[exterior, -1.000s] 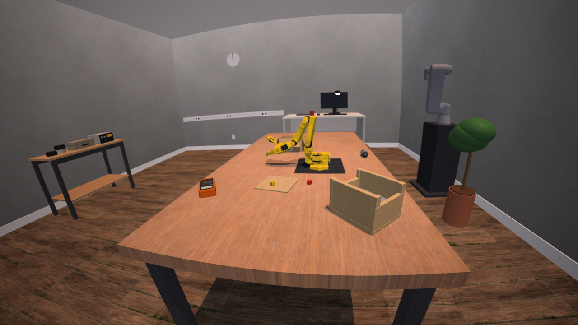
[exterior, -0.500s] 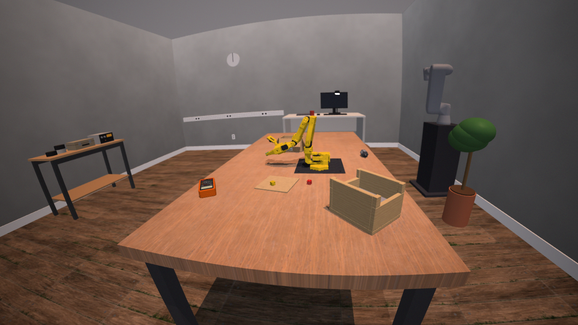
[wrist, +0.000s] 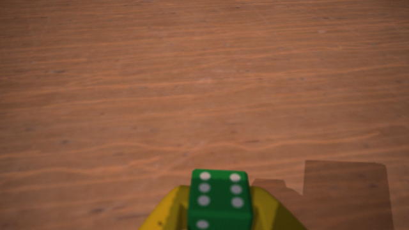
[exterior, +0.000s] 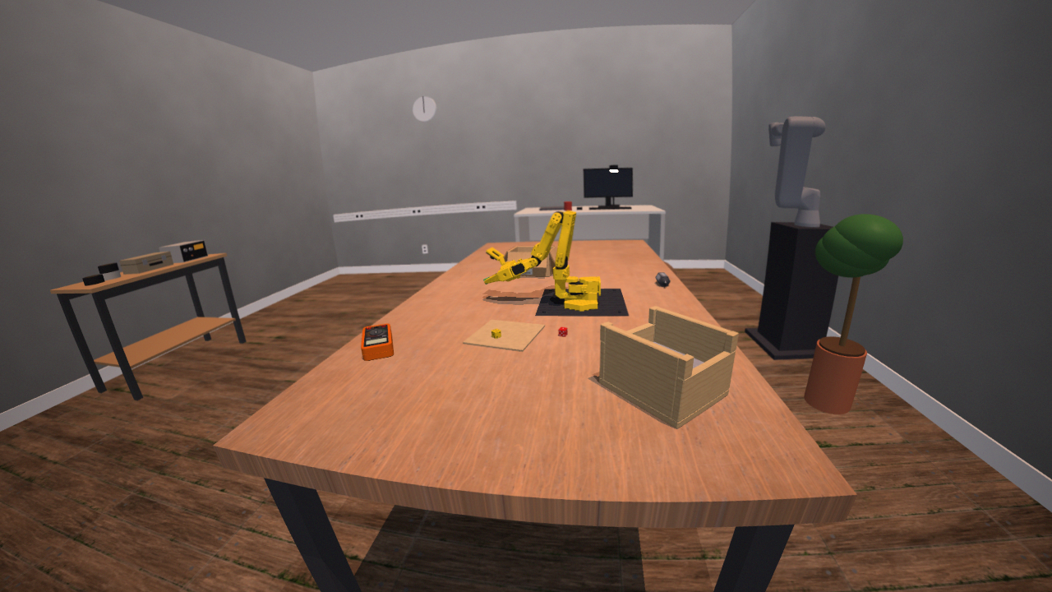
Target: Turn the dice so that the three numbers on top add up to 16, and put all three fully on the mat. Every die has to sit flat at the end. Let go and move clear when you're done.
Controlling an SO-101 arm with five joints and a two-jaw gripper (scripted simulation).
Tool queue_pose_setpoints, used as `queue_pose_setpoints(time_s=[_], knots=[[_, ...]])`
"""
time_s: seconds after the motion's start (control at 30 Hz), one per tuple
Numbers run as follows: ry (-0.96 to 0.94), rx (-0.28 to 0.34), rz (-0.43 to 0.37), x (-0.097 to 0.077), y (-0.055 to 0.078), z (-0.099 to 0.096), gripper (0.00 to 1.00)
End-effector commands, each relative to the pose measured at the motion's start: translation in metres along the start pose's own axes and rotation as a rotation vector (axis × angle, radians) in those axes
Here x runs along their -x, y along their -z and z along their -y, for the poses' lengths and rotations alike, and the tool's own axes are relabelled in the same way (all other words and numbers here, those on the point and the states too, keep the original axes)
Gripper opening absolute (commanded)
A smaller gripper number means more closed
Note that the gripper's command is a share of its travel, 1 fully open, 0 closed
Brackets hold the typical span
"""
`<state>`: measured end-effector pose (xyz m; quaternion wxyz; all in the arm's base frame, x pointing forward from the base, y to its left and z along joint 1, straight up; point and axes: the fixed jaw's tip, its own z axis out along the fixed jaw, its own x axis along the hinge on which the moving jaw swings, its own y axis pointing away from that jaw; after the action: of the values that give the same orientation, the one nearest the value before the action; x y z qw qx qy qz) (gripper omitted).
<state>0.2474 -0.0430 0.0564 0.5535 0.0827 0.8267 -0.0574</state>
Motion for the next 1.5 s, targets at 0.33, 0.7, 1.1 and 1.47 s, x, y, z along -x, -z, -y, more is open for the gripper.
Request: queue_pose_setpoints(time_s=[0.33, 0.7, 1.1, 1.47], knots=[[-0.011, -0.007, -0.019, -0.010, 0.000, 0.002, 0.00], [-0.011, -0.007, -0.019, -0.012, -0.001, 0.002, 0.00], [-0.011, -0.007, -0.019, -0.017, -0.003, 0.002, 0.00], [-0.011, -0.007, -0.019, -0.021, -0.004, 0.002, 0.00]])
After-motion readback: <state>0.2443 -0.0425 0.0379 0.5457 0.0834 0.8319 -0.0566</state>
